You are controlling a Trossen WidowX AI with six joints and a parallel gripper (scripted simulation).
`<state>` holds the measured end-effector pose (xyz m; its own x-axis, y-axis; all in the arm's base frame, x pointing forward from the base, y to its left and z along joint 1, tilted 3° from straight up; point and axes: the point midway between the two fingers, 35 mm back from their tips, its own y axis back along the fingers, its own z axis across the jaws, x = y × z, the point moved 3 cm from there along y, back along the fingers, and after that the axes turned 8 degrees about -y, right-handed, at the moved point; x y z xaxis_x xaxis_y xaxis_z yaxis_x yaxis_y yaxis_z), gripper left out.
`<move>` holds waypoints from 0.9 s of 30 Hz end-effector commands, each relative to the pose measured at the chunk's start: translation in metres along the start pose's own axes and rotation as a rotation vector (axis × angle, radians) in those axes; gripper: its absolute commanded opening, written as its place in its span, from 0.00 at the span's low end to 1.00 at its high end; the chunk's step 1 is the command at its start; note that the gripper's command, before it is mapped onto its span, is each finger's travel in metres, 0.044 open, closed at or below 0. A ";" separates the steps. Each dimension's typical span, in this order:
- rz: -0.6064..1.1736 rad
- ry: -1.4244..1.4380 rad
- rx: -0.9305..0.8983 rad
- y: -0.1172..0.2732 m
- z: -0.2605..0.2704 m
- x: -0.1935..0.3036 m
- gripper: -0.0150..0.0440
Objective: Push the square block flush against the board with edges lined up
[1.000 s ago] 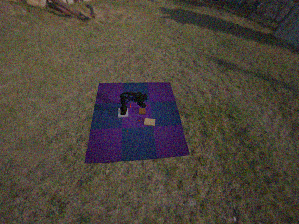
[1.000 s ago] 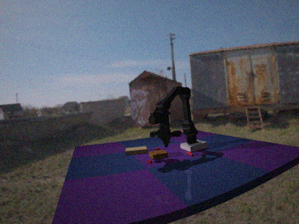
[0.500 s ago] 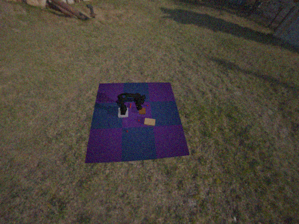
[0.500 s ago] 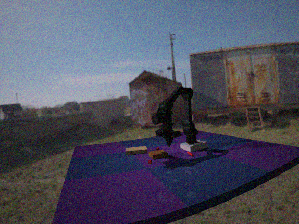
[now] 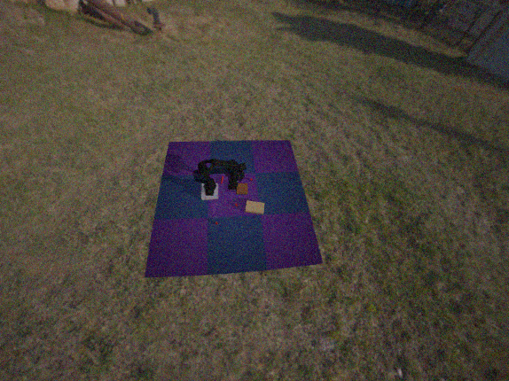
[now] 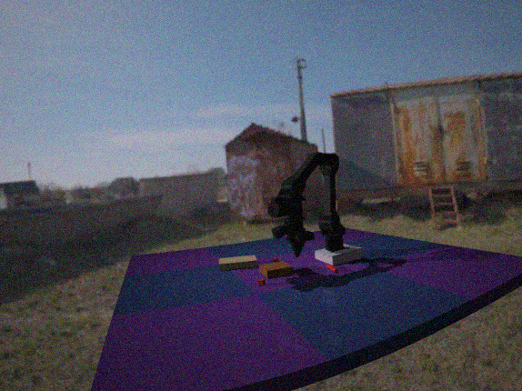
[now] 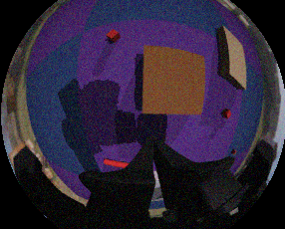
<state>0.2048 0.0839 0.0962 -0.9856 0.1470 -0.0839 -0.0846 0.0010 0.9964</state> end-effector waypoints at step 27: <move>0.012 -0.014 0.010 -0.050 0.000 -0.009 0.25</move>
<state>0.2127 0.0816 0.0454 -0.9843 0.1639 -0.0653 -0.0643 0.0114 0.9979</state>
